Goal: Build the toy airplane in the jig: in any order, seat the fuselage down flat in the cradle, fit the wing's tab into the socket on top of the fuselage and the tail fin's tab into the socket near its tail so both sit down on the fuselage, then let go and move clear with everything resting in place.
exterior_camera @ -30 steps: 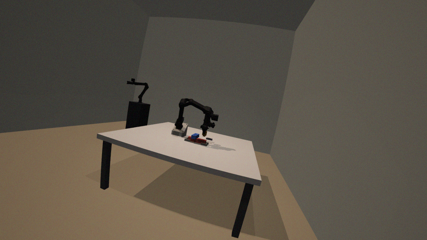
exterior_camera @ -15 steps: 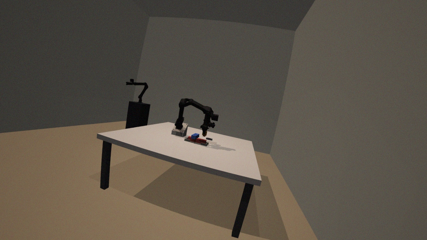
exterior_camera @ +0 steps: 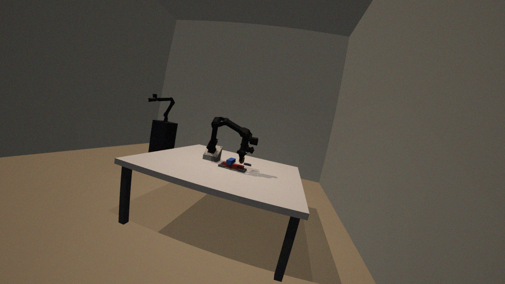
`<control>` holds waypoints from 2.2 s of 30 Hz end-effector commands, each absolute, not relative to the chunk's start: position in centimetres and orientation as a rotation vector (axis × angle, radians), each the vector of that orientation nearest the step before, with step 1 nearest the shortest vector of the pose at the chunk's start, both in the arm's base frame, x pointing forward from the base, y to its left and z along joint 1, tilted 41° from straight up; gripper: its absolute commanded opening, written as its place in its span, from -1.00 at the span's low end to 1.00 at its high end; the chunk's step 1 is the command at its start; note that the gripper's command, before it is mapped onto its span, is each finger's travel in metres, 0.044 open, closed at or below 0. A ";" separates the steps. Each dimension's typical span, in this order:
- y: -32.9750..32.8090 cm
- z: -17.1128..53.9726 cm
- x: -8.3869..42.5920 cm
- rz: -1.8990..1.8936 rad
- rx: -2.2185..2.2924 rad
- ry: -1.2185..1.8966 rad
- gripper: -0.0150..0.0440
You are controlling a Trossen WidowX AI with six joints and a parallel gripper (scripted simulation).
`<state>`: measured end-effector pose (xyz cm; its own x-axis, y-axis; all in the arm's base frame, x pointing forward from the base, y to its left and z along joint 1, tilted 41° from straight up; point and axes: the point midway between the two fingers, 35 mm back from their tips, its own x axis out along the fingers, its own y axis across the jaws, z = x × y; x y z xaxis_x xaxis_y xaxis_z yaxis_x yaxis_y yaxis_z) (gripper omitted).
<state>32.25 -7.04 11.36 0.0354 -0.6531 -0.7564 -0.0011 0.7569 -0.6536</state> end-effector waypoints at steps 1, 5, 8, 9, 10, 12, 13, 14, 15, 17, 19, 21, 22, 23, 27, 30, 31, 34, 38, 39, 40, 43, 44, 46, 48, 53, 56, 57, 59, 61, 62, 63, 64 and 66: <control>-7.5 10.8 32.3 -0.541 -0.574 1.464 -0.27; -7.9 10.4 32.3 -0.541 -0.574 1.464 -0.27; -8.2 10.0 32.3 -0.542 -0.574 1.464 -0.27; -8.3 9.9 32.3 -0.542 -0.574 1.464 -0.27; -8.4 9.8 32.3 -0.542 -0.575 1.464 -0.27; -8.5 9.7 32.3 -0.542 -0.575 1.464 -0.27; -8.5 9.7 32.3 -0.542 -0.575 1.464 -0.27; -8.5 9.7 32.3 -0.542 -0.575 1.464 -0.27; -8.5 9.7 32.3 -0.542 -0.575 1.464 -0.27; -8.4 9.8 32.2 -0.546 -0.566 1.466 -0.32; -8.4 9.8 32.2 -0.546 -0.566 1.466 -0.36; -8.4 9.8 32.2 -0.546 -0.566 1.466 -0.47; -8.4 9.8 32.2 -0.546 -0.566 1.466 -0.49; -8.4 9.8 32.2 -0.546 -0.566 1.466 -0.49; -8.4 9.8 32.2 -0.546 -0.566 1.466 -0.31; -8.4 9.8 32.2 -0.546 -0.566 1.466 -0.05; -8.4 9.8 32.2 -0.546 -0.566 1.466 0.04; -8.4 9.8 32.2 -0.546 -0.566 1.466 0.31; -8.4 9.8 32.2 -0.546 -0.566 1.466 0.39; -8.4 9.8 32.2 -0.546 -0.566 1.466 0.39; -8.4 9.8 32.2 -0.546 -0.566 1.466 0.39; -8.4 9.8 32.2 -0.546 -0.566 1.466 0.39; -8.4 9.8 32.2 -0.546 -0.566 1.466 0.39; -7.8 10.5 32.3 -0.544 -0.566 1.466 0.39; -5.9 12.6 32.4 -0.540 -0.566 1.466 0.39; -2.4 16.6 31.9 -0.539 -0.572 1.466 0.39; -2.4 16.6 32.1 -0.539 -0.572 1.466 0.39; -2.4 16.6 32.1 -0.539 -0.572 1.466 0.39; -2.4 16.6 32.1 -0.539 -0.572 1.466 0.39; -2.4 16.6 32.1 -0.539 -0.572 1.466 0.39; -2.4 16.6 32.1 -0.539 -0.572 1.466 0.39; -2.4 16.6 32.1 -0.539 -0.572 1.466 0.39; -2.4 16.6 32.1 -0.539 -0.572 1.466 0.39; -2.4 16.6 32.0 -0.539 -0.572 1.466 0.39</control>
